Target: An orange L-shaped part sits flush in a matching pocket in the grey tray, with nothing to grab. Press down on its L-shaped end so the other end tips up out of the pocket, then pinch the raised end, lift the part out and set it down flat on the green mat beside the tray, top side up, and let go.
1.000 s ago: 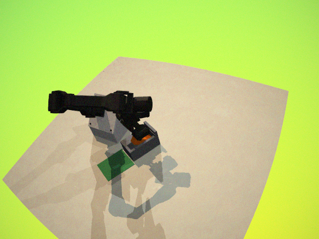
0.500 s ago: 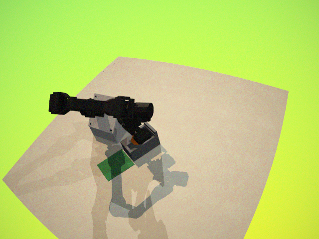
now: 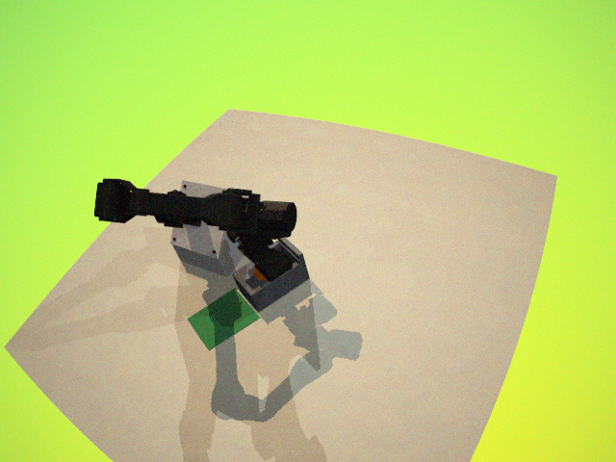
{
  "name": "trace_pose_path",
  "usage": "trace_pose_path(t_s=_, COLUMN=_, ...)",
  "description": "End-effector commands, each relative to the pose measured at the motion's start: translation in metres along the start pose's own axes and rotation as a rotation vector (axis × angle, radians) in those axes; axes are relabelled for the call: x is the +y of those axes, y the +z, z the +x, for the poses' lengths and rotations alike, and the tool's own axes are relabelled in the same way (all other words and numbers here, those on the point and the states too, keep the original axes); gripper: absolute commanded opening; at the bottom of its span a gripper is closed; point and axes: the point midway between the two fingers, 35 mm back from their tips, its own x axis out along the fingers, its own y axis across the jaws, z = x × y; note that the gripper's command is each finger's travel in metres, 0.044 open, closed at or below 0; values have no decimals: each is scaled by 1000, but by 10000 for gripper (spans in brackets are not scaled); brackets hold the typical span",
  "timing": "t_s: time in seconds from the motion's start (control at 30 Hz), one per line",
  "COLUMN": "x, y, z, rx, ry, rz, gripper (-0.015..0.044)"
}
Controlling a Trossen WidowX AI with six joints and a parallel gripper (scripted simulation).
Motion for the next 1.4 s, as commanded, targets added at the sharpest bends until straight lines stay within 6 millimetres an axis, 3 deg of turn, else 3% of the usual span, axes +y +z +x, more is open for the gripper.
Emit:
trace_pose_path(t_s=0.0, x=0, y=0, z=0, rx=0, ry=0, rz=2, gripper=148)
trace_pose_path(t_s=0.2, x=0, y=0, z=0, rx=0, ry=0, rz=2, gripper=108)
trace_pose_path(t_s=0.33, x=0, y=0, z=0, rx=0, ry=0, rz=2, gripper=3)
trace_pose_path(t_s=0.6, x=0, y=0, z=-4, rx=1, ry=0, rz=0, gripper=0)
trace_pose_path(t_s=1.37, x=1, y=0, z=-39, rx=5, ry=3, rz=-6, gripper=0)
